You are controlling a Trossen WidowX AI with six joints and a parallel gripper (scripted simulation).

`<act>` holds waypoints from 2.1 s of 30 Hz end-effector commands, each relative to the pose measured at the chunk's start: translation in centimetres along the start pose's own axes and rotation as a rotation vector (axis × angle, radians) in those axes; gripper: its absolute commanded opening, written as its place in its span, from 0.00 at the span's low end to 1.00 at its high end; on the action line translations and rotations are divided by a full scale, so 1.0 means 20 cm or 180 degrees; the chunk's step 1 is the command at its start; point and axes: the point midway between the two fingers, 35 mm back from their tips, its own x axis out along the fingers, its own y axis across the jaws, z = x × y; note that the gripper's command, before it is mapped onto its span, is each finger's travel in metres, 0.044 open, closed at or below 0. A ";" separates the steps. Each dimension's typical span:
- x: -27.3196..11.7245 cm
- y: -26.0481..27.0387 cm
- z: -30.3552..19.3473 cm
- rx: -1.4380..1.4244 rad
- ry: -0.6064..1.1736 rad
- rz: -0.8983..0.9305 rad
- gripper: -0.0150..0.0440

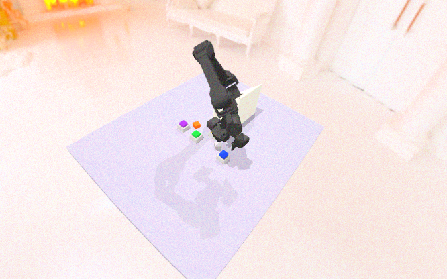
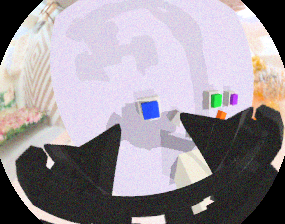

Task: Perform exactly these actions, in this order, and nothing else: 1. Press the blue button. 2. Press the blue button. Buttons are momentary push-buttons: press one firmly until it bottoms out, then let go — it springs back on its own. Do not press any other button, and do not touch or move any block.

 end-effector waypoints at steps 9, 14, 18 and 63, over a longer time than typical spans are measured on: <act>0.21 -0.03 -0.04 -0.0046 0.0085 -0.0099 0.31; 0.21 -0.03 -0.04 -0.0046 0.0085 -0.0099 0.29; 0.21 -0.03 -0.04 -0.0046 0.0085 -0.0099 0.29; 0.32 -0.03 -0.04 -0.0032 0.0084 -0.0088 0.29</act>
